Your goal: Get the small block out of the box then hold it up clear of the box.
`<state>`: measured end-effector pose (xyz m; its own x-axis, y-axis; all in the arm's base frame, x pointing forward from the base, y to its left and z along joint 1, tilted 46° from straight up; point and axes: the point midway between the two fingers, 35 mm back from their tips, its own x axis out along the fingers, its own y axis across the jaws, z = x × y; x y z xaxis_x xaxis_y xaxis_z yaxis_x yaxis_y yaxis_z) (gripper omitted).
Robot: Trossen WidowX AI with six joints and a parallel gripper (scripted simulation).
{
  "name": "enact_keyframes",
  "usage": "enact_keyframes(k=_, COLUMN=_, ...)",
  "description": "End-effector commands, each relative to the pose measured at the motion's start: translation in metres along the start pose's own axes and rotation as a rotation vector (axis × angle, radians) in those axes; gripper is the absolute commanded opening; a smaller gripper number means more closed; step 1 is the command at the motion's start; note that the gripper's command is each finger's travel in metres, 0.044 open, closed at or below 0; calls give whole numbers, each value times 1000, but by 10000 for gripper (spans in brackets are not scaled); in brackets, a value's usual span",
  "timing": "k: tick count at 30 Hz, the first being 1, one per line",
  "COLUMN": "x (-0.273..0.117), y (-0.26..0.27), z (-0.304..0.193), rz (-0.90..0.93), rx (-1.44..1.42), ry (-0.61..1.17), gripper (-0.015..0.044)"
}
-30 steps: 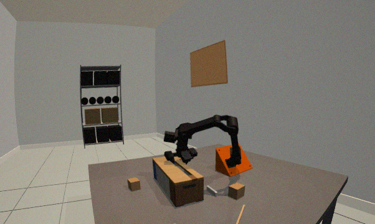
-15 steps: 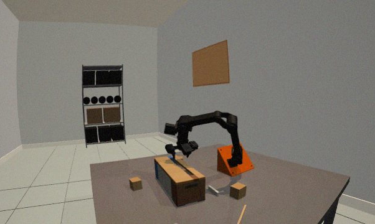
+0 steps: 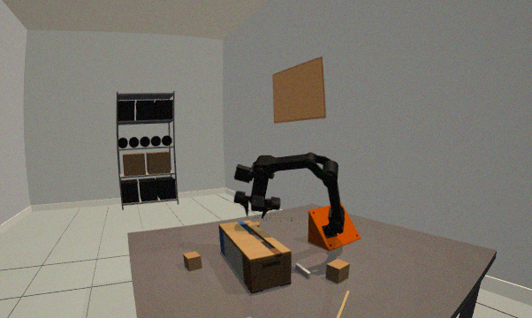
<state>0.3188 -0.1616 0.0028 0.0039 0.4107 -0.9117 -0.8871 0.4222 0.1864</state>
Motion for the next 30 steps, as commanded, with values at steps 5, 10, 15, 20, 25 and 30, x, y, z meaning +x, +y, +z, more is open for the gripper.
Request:
enact_keyframes(k=5, x=4, y=4, z=-13, rz=25, rx=914, ry=-105, gripper=285)
enact_keyframes(k=10, x=5, y=7, z=-19, rz=83, rx=1439, ry=-158, gripper=285)
enact_keyframes(k=15, x=6, y=8, z=-23, rz=140, rx=1770, ry=-190, gripper=285)
enact_keyframes(k=20, x=7, y=10, z=-27, rz=203, rx=2073, ry=-208, gripper=285)
enact_keyframes(k=25, x=7, y=11, z=-31, rz=283, rx=2376, ry=-222, gripper=285)
enact_keyframes(k=30, x=8, y=13, z=-34, rz=375, rx=2673, ry=-219, gripper=285)
